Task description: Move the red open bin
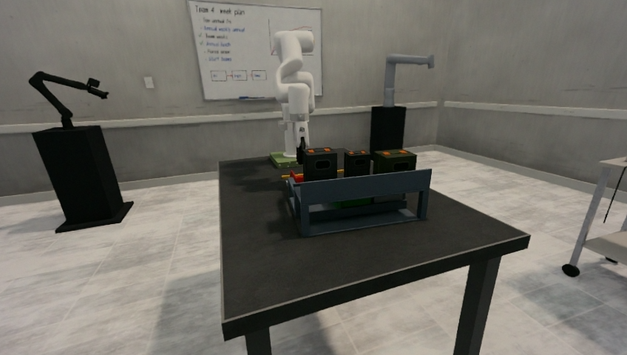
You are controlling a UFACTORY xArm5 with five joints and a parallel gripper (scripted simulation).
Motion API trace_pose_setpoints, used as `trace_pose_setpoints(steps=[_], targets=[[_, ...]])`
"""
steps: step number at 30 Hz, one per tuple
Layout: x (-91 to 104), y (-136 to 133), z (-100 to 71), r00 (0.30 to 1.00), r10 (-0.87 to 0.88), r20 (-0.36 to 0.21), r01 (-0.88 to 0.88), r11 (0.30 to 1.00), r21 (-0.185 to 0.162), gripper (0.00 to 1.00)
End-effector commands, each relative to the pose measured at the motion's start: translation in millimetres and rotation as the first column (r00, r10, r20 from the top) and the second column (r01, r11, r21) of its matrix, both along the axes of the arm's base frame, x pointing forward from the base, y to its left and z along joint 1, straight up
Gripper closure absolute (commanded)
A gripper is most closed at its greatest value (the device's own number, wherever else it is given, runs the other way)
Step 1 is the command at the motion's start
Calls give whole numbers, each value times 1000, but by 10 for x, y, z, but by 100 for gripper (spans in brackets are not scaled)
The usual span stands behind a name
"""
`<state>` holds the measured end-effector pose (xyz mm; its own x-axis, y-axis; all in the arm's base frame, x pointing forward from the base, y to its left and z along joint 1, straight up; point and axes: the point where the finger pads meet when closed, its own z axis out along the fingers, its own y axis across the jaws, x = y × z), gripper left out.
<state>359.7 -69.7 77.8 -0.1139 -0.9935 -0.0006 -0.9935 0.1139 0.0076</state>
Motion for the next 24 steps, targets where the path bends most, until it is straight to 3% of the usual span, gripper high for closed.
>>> trace_pose_setpoints(steps=[1,8,24], targets=[[13,-3,12,1000,0,4,0,1000,-1,66],[13,-3,12,1000,0,4,0,1000,-1,66],[364,-43,106,1000,0,4,0,1000,-2,66]])
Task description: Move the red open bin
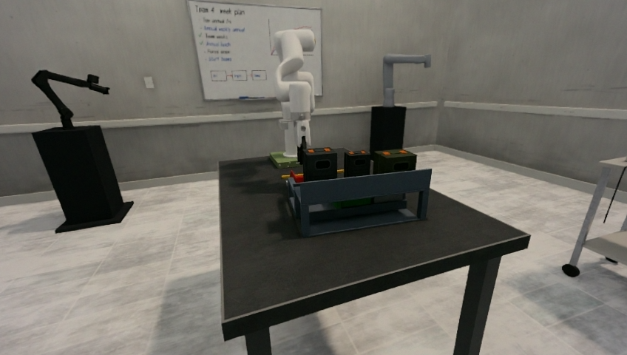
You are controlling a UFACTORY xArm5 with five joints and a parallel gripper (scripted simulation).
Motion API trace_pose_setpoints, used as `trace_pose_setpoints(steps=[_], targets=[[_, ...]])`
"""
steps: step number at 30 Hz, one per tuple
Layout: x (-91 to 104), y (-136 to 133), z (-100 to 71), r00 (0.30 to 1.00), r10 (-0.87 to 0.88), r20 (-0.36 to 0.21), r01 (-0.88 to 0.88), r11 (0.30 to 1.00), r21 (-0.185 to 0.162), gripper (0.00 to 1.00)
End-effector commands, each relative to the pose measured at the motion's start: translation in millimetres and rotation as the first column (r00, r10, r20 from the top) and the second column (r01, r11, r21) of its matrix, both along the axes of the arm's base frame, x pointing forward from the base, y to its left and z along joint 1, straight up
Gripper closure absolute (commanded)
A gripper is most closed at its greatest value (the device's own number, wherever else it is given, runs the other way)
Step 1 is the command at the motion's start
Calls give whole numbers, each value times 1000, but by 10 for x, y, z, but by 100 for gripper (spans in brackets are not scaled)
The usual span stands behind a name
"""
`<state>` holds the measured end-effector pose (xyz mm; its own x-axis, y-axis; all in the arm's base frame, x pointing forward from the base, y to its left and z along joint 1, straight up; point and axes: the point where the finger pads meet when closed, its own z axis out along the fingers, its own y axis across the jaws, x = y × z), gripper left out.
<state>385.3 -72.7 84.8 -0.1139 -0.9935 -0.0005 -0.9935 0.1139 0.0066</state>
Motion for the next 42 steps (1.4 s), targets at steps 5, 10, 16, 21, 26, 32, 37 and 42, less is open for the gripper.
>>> trace_pose_setpoints(steps=[5,10,16,21,26,32,37,42], targets=[[200,-24,61,1000,0,3,0,1000,-1,66],[293,-35,86,1000,0,3,0,1000,-1,66],[423,-50,121,1000,0,3,0,1000,-1,66],[500,-58,142,1000,0,3,0,1000,-1,66],[596,-69,168,1000,0,3,0,1000,-1,66],[711,-83,199,1000,0,3,0,1000,-1,66],[807,-93,225,1000,0,3,0,1000,-1,66],[903,-104,250,1000,0,3,0,1000,-1,66]])
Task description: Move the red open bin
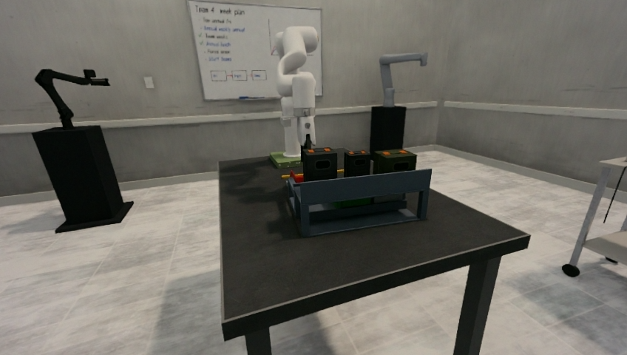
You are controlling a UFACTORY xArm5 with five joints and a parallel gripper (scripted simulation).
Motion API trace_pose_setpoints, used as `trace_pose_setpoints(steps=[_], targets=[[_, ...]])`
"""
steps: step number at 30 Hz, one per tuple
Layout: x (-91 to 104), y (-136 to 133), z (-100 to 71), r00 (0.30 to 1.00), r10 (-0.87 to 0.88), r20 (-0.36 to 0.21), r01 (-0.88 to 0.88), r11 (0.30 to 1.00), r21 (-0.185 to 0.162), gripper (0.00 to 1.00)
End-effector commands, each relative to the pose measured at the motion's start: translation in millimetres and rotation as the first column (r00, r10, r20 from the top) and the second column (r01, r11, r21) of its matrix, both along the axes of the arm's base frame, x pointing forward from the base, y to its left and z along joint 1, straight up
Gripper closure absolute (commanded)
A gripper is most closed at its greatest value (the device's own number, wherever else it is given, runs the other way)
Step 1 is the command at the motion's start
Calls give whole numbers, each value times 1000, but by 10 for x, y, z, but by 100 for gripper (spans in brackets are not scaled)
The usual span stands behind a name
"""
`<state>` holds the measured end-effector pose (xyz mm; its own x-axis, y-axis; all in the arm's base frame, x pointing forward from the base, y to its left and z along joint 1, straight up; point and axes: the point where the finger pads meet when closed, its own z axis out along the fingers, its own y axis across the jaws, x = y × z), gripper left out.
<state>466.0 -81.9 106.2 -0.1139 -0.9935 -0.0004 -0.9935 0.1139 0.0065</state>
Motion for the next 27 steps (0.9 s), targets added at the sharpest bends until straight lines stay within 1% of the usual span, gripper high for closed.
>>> trace_pose_setpoints(steps=[1,8,10,23,27], targets=[[115,-14,42,1000,0,3,0,1000,-1,66],[268,-32,84,1000,0,3,0,1000,-1,66],[268,-32,84,1000,0,3,0,1000,-1,66],[533,-62,156,1000,0,3,0,1000,-1,66],[541,-63,158,1000,0,3,0,1000,-1,66]])
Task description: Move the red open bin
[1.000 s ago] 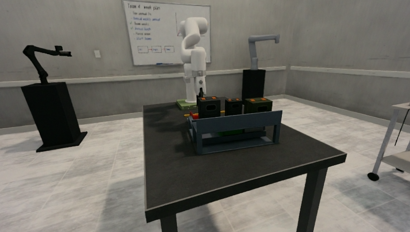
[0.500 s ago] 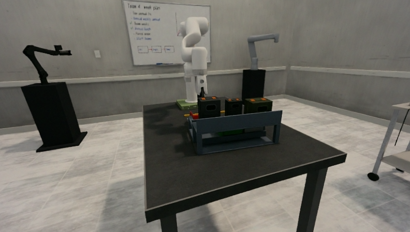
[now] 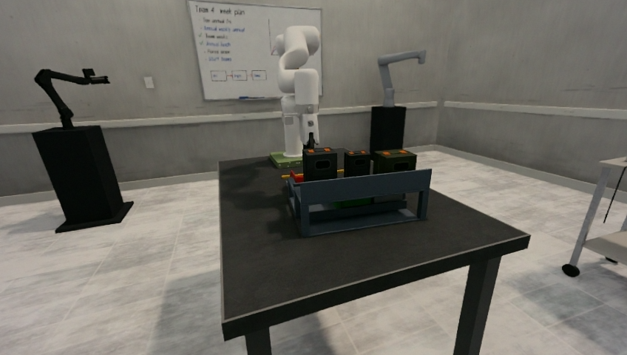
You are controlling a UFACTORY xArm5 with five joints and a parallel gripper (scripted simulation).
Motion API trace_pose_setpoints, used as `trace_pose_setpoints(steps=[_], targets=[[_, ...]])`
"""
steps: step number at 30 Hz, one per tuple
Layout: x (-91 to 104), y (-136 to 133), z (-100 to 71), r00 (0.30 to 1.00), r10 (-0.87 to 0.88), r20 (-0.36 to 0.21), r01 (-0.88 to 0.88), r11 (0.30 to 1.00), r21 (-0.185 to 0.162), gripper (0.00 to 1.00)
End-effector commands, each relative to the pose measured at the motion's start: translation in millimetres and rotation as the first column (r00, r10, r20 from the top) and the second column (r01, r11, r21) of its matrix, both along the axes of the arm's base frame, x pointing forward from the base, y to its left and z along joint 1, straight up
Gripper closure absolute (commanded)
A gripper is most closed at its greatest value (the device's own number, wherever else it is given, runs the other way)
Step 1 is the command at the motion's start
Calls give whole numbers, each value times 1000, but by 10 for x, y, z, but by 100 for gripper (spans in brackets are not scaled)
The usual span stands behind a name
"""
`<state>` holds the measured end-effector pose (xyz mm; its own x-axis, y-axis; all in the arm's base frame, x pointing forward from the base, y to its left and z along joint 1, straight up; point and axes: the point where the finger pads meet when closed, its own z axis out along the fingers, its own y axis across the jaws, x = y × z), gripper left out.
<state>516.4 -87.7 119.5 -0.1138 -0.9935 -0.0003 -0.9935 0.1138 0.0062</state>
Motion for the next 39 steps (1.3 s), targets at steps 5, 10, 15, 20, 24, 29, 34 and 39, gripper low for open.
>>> trace_pose_setpoints(steps=[5,10,15,20,24,29,34,39], targets=[[14,-2,-16,1000,0,3,0,1000,-1,66],[15,-3,-46,1000,0,3,0,1000,-1,66],[16,-3,-81,1000,0,3,0,1000,-1,66],[17,-3,-101,1000,0,3,0,1000,-1,66],[18,-3,-120,1000,0,3,0,1000,-1,66],[19,-3,-145,1000,0,3,0,1000,-1,66],[19,-3,-164,1000,0,3,0,1000,-1,66],[20,-3,-195,1000,0,3,0,1000,-1,66]])
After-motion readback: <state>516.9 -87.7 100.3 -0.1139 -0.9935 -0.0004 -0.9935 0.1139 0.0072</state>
